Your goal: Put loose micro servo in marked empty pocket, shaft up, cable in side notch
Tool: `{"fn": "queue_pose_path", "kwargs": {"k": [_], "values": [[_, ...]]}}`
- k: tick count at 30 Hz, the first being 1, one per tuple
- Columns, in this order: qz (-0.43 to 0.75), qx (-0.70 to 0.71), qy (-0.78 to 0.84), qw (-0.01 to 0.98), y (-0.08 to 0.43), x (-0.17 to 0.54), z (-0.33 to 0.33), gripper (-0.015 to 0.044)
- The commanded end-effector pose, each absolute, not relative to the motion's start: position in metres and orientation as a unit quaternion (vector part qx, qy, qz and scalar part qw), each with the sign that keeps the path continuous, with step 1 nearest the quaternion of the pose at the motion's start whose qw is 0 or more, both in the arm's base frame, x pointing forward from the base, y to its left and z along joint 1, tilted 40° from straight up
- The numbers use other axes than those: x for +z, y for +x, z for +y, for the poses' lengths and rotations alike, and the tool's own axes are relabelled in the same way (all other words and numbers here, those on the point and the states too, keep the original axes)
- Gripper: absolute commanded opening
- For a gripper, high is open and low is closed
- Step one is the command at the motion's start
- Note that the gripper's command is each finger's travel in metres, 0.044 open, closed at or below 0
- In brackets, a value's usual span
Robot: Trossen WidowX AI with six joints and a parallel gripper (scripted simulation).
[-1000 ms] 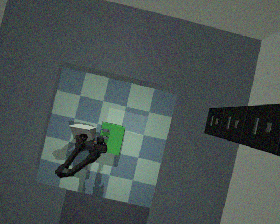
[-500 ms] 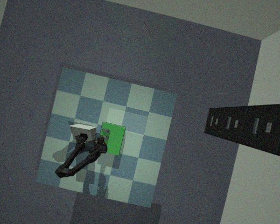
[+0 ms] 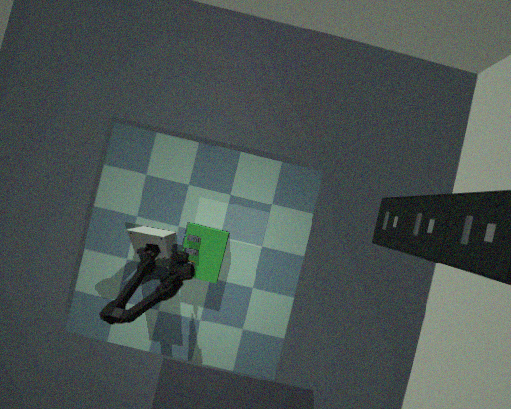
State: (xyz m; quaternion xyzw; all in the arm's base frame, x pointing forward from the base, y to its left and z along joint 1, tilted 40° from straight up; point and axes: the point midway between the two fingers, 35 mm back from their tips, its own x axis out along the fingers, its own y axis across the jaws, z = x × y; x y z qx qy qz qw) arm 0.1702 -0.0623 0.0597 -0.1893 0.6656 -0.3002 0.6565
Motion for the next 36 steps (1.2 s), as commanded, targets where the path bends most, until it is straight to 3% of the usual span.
{"fn": "queue_pose_path", "kwargs": {"k": [1, 7, 13, 36], "values": [[0.664, -0.300, -0.188, 0.658, 0.183, 0.067, -0.059, 0.0292], [0.664, -0.300, -0.186, 0.659, 0.234, 0.094, -0.047, 0.0440], [0.663, -0.301, -0.184, 0.660, 0.280, 0.116, -0.036, 0.0440], [0.662, -0.301, -0.188, 0.660, 0.275, 0.150, -0.009, 0.0440]]}}
